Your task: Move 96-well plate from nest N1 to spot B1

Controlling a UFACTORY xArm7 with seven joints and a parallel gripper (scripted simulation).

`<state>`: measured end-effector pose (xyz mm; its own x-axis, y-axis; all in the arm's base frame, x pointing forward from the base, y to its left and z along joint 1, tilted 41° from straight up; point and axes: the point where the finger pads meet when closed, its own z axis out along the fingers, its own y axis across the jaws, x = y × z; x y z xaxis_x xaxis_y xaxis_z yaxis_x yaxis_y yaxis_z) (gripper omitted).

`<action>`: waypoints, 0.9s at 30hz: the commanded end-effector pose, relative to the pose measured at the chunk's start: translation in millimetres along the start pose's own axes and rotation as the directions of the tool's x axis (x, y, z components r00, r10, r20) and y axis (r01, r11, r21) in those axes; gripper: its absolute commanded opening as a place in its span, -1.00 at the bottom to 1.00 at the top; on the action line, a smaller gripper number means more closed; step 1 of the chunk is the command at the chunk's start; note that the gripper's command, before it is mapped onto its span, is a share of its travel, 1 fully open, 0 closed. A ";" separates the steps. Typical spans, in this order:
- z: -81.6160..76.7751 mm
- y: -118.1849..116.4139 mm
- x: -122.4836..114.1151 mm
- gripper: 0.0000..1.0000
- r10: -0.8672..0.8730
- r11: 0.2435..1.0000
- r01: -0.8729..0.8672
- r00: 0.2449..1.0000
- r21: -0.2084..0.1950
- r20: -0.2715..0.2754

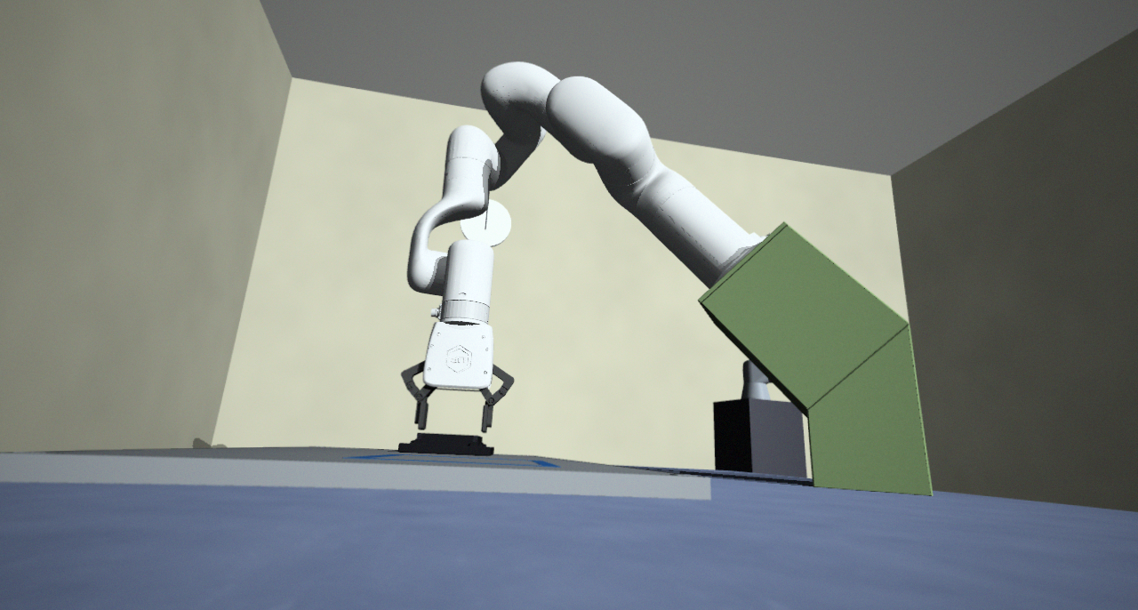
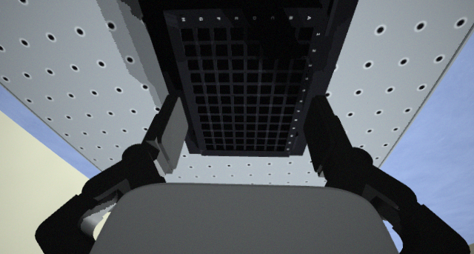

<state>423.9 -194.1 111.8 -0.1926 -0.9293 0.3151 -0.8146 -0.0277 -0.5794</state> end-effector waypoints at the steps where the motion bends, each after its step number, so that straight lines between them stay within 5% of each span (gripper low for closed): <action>1: 2.9 -0.8 0.2 1.00 0.000 1.000 0.000 1.000 0.003 0.000; 27: 10.9 -0.8 0.2 1.00 0.000 1.000 0.000 1.000 0.003 0.000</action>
<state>430.1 -198.3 103.3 -0.1925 -0.9294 0.3149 -0.8141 -0.0280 -0.5801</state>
